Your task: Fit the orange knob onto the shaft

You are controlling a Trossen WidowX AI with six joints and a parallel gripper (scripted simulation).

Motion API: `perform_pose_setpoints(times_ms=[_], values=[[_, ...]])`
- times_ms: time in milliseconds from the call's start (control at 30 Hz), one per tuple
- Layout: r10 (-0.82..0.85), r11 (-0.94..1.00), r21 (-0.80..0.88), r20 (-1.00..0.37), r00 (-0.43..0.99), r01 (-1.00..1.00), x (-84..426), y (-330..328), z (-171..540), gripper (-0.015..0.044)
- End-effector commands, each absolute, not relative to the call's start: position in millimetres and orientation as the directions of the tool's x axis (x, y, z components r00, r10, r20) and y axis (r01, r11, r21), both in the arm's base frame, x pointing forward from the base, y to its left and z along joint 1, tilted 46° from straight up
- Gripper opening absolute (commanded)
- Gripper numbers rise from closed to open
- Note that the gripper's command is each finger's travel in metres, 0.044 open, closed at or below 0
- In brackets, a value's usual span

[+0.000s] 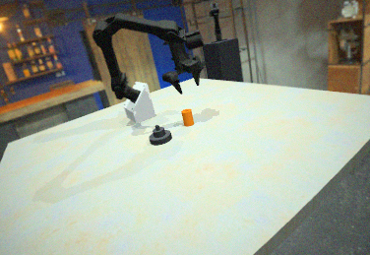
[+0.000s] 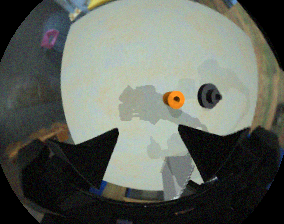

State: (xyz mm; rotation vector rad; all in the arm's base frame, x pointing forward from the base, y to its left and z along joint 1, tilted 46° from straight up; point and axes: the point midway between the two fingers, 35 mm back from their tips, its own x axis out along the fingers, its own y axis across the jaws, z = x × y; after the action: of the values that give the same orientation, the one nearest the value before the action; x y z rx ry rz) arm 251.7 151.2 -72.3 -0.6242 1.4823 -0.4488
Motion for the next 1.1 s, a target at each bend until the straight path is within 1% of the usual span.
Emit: perform_pose_setpoints(times_ms=[0,67,200,1067], values=[[-0.692,0.714,-0.692,-0.721,0.040,-0.103,283,97,-57,0.0440],[-0.704,0.703,-0.703,-0.709,0.034,-0.104,288,85,-54,0.0440],[-0.704,0.703,-0.703,-0.709,0.035,-0.103,294,86,-55,0.0440],[-0.704,0.703,-0.703,-0.709,0.035,-0.103,298,57,-85,0.0440]])
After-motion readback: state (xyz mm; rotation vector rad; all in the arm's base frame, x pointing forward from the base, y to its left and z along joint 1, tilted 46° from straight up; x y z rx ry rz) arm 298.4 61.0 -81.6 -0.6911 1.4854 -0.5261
